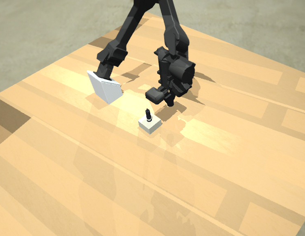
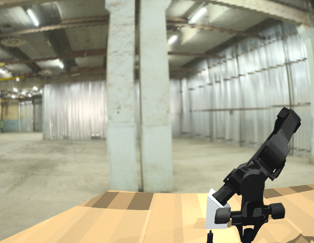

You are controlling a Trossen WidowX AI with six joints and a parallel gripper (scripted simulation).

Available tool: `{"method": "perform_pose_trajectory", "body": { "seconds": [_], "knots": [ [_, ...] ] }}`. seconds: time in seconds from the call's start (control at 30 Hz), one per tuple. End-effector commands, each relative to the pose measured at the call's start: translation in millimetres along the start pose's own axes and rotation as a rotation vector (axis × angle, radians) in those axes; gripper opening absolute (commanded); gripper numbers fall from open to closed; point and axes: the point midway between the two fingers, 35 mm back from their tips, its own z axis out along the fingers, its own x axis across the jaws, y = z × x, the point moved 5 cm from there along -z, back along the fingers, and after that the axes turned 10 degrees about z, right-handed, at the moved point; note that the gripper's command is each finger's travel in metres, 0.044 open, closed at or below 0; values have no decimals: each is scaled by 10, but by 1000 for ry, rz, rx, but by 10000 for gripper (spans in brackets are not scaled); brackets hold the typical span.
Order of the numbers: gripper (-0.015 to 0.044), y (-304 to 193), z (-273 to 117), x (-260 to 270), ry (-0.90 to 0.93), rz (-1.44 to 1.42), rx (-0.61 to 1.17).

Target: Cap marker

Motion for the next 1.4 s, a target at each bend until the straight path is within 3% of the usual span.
{"method": "perform_pose_trajectory", "body": {
  "seconds": [0.0,1.37],
  "knots": [
    [0,-5,-123,6,2,-11,-2],
    [0,46,-708,-1061,-4,-11,-1]
  ]
}}
